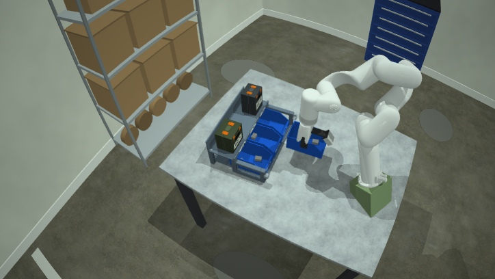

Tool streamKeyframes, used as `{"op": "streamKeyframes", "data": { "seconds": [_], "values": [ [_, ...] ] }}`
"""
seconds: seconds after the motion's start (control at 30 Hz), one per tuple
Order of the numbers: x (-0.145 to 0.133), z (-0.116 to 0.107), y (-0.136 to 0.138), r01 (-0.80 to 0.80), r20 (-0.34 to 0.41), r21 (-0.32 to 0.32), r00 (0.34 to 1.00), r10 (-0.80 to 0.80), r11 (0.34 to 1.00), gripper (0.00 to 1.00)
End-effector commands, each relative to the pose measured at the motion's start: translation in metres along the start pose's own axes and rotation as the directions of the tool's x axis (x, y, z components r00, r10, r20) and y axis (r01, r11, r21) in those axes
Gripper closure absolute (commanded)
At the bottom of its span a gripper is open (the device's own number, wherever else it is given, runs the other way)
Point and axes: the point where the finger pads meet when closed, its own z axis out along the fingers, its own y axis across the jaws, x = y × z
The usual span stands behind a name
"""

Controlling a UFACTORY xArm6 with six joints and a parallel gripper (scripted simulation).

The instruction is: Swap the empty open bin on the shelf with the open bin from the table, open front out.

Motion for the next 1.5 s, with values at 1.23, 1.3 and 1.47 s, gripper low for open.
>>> {"op": "streamKeyframes", "data": {
  "seconds": [1.23, 1.3, 1.47],
  "values": [
    [0.001, 0.019, 0.038, -0.006, -0.003, 0.026, 1.000, 0.006, 1.000, 1.00],
    [0.001, 0.024, 0.038, -0.006, -0.003, 0.026, 1.000, 0.006, 1.000, 1.00],
    [0.001, 0.039, 0.038, -0.006, -0.003, 0.026, 1.000, 0.006, 1.000, 1.00]
  ]
}}
